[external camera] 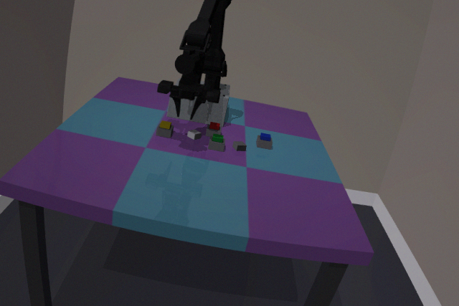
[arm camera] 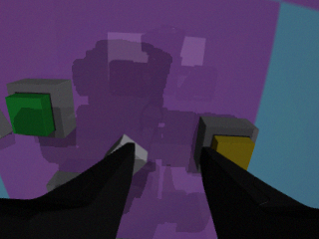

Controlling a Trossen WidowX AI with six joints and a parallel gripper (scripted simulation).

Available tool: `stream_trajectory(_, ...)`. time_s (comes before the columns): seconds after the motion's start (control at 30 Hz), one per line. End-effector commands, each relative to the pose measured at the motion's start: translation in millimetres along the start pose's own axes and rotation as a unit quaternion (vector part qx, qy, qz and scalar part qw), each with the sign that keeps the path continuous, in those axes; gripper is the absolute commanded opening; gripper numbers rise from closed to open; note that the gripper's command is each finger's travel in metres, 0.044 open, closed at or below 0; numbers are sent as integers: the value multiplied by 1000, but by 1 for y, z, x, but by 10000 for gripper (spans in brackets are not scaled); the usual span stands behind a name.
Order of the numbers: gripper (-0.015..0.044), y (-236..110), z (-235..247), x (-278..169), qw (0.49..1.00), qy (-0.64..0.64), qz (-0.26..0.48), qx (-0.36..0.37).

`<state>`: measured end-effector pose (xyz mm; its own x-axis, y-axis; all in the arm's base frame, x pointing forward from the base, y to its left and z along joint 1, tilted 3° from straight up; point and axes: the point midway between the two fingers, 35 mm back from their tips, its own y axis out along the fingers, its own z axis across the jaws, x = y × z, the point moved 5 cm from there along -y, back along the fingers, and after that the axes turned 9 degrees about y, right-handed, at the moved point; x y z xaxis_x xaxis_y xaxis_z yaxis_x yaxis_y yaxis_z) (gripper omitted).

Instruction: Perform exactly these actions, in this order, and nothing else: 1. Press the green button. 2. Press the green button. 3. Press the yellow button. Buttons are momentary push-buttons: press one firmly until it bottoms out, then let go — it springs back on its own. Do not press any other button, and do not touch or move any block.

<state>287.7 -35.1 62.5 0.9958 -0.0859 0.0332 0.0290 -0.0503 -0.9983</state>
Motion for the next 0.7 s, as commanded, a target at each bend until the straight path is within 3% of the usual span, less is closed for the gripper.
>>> stream_trajectory(0.0,283,-10,55,3,1000,-3,2,5)
stream_trajectory(0.17,400,-24,128,-9,1000,-3,3,8)
stream_trajectory(0.47,400,-51,244,-75,1000,-3,6,11)
stream_trajectory(0.67,400,-53,251,-82,1000,-3,6,11)
